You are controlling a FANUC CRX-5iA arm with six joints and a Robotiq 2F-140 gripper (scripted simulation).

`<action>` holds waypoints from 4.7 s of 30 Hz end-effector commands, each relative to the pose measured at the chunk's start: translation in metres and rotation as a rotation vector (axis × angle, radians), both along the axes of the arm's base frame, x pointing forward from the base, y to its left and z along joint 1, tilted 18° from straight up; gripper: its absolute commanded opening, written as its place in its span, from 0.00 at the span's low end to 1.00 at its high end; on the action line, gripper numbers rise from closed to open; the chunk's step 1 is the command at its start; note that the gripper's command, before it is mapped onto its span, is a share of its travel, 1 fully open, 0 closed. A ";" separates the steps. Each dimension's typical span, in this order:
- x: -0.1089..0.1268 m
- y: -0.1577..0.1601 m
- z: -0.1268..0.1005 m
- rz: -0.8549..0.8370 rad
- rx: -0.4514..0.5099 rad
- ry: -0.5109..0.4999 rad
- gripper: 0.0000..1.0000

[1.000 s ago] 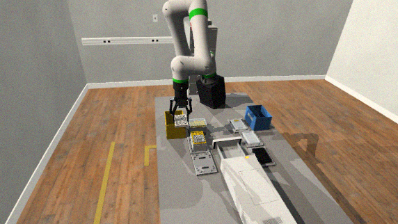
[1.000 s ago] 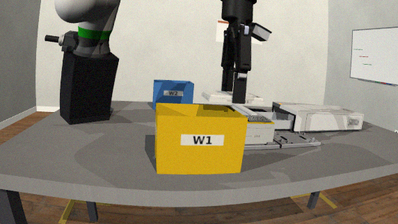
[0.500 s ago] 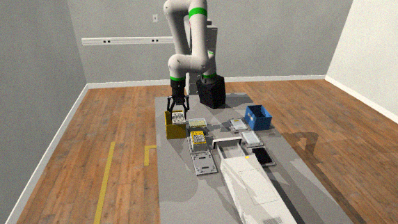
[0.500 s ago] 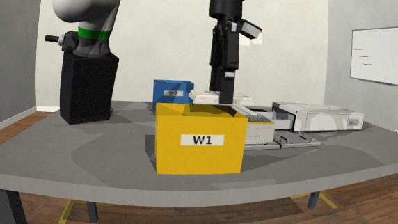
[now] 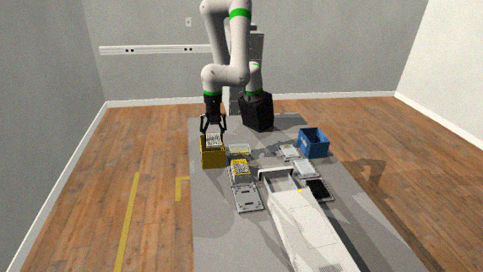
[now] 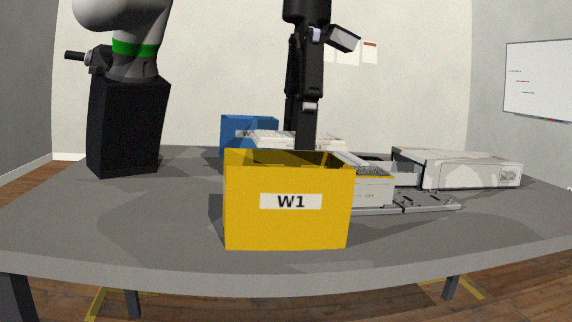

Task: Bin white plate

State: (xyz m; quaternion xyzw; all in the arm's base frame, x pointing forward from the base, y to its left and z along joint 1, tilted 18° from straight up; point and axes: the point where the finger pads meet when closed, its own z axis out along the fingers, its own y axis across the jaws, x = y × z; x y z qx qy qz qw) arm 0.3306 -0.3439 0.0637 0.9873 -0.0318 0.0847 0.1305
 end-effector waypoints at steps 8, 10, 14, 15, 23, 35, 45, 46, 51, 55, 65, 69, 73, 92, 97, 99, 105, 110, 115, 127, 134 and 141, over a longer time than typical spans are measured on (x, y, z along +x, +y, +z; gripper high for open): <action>-0.018 -0.007 -0.001 0.000 -0.001 -0.001 0.10; -0.018 -0.007 -0.001 0.000 -0.001 -0.001 0.10; -0.018 -0.007 -0.001 0.000 -0.001 -0.001 0.10; -0.018 -0.007 -0.001 0.000 -0.001 -0.001 0.10; -0.018 -0.007 -0.001 0.000 -0.001 -0.001 0.10; -0.016 -0.010 -0.012 0.000 -0.001 -0.001 0.10; -0.014 -0.013 -0.025 0.000 -0.001 -0.001 0.10; -0.014 -0.014 -0.026 0.000 -0.001 -0.001 0.10; -0.014 -0.015 -0.030 0.000 -0.001 -0.001 0.10; -0.013 -0.016 -0.035 0.000 -0.001 -0.001 0.10; -0.012 -0.017 -0.039 0.000 -0.001 -0.001 0.10; -0.012 -0.017 -0.039 0.000 -0.001 -0.001 0.10; -0.012 -0.017 -0.039 0.000 -0.001 -0.001 0.10; -0.012 -0.017 -0.039 0.000 -0.001 -0.001 0.70; -0.012 -0.017 -0.039 0.000 -0.001 -0.001 0.70; -0.012 -0.017 -0.039 0.000 -0.001 -0.001 0.70; -0.012 -0.017 -0.039 0.000 -0.001 -0.001 0.70; -0.013 -0.016 -0.035 0.000 -0.001 -0.001 0.70; -0.014 -0.014 -0.029 0.000 -0.001 -0.001 0.70; -0.016 -0.011 -0.016 0.000 -0.001 -0.001 0.70; -0.017 -0.009 -0.010 0.000 -0.001 -0.001 0.70; -0.018 -0.007 -0.001 0.000 -0.001 -0.001 0.70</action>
